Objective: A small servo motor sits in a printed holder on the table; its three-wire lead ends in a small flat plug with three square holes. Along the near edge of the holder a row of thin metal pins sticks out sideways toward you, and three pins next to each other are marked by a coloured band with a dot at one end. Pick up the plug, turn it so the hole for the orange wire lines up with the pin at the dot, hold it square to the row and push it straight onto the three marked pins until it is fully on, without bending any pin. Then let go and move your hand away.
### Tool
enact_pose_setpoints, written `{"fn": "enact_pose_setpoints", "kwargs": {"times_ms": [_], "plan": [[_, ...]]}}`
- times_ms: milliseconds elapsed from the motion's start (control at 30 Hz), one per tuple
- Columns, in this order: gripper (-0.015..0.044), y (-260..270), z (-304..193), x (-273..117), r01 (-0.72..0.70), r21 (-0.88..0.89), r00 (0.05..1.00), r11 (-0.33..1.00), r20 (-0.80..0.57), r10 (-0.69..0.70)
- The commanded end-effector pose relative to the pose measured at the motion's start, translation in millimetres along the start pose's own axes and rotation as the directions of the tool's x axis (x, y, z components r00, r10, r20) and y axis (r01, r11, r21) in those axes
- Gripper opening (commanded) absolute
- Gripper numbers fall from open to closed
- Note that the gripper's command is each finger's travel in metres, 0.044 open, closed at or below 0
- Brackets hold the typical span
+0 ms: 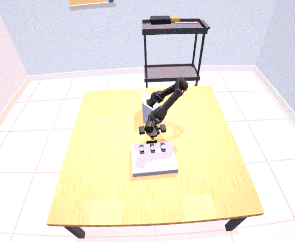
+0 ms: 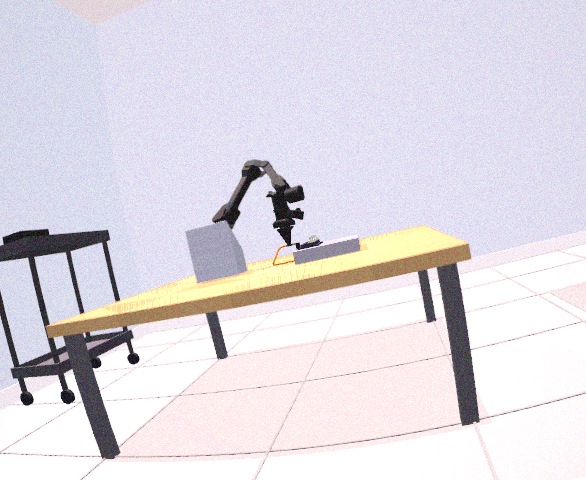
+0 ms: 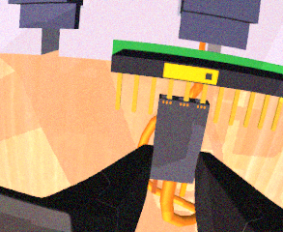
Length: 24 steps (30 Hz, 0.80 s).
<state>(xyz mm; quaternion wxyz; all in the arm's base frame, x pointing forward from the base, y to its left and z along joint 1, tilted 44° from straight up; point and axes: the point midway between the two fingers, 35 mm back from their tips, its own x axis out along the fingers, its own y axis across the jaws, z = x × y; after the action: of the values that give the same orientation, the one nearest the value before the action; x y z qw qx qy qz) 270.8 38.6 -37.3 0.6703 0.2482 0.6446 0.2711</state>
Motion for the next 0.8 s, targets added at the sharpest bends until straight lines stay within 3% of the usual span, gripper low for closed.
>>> {"fn": "enact_pose_setpoints", "kwargs": {"times_ms": [0,400,767], "plan": [[0.0000,0.8,3.2,0.2,-0.003,0.006,1.000,1.000,-0.001,0.003],[0.0000,0.5,10.9,-0.4,-0.003,0.005,1.000,1.000,0.000,0.003],[0.0289,-1.5,8.3,-10.4,-0.001,0.006,1.000,1.000,0.000,0.001]]}}
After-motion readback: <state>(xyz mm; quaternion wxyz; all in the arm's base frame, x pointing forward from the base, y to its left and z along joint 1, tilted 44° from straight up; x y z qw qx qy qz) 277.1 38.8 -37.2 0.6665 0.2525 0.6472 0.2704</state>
